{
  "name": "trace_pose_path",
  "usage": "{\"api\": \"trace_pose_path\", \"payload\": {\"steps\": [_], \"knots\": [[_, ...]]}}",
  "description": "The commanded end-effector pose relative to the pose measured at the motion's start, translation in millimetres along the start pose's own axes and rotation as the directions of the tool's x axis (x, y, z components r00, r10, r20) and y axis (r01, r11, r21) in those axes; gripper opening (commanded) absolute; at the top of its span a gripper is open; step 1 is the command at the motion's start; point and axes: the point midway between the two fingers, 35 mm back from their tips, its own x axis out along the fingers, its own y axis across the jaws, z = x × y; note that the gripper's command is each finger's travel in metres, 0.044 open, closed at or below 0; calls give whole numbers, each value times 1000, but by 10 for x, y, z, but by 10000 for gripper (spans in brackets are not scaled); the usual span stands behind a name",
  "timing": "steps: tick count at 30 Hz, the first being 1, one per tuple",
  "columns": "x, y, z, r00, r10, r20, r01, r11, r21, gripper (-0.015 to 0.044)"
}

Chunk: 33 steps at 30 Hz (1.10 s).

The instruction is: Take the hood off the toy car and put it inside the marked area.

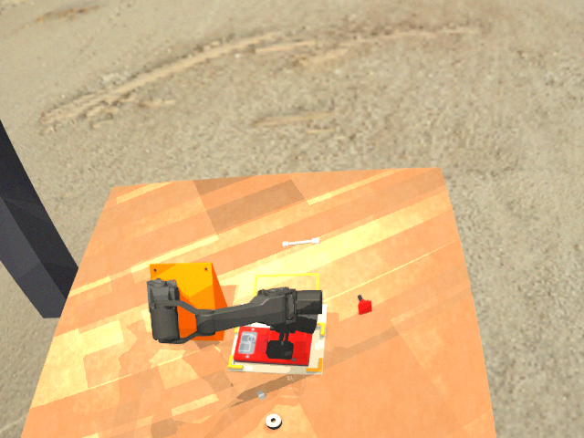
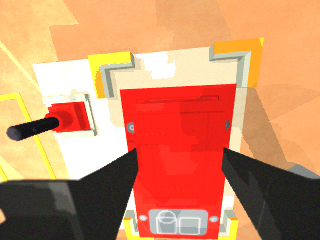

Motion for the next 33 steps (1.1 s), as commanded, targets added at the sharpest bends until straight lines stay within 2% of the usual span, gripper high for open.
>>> {"api": "trace_pose_path", "payload": {"steps": [1, 10, 33], "knots": [[-3, -3, 1, 1000, 0, 0, 0, 1000, 2, 242], [-54, -1, 3, 1000, 0, 0, 0, 1000, 2, 6], [-204, 4, 5, 1000, 1, 0, -1, 1000, 1, 0]]}}
